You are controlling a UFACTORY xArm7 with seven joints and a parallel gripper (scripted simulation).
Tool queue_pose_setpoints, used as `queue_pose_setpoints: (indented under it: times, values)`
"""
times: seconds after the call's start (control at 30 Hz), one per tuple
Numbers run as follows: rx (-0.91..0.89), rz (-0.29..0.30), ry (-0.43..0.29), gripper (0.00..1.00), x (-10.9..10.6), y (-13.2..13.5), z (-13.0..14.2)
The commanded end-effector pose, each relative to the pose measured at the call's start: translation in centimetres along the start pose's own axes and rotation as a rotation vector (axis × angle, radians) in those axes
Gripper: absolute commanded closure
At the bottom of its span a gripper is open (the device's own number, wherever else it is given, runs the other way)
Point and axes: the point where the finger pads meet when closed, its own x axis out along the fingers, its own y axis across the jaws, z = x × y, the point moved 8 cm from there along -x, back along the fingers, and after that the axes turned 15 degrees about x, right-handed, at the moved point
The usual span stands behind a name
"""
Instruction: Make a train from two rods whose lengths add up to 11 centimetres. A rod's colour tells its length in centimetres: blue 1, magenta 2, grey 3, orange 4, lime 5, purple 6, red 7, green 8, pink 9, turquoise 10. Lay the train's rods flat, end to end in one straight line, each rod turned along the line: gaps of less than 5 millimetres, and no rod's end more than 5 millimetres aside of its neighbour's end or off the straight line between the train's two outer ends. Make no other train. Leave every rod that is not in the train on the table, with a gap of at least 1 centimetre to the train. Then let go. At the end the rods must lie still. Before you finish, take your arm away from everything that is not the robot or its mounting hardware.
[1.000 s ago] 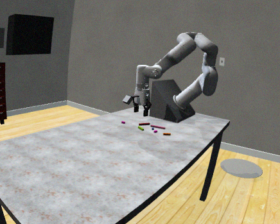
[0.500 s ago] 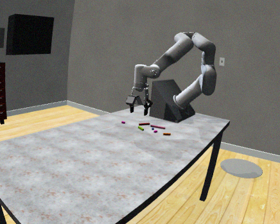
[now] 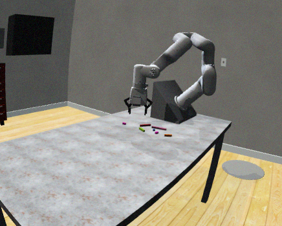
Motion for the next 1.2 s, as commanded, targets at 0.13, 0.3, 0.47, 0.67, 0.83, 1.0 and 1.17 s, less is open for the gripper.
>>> queue_pose_setpoints:
  times: [0.13,0.3,0.47,0.67,0.83,1.0,1.17]
  values:
    - [-0.194,0.006,0.021,0.00,-0.34,0.66,-0.20]
    - [-0.230,0.007,0.023,0.00,-0.38,0.76,-0.25]
    - [-0.231,0.007,0.023,0.00,-0.38,0.76,-0.25]
    - [-0.231,0.007,0.023,0.00,-0.38,0.76,-0.25]
    - [-0.231,0.007,0.023,0.00,-0.38,0.76,-0.25]
    - [-0.231,0.007,0.023,0.00,-0.38,0.76,-0.25]
    - [-0.231,0.007,0.023,0.00,-0.38,0.76,-0.25]
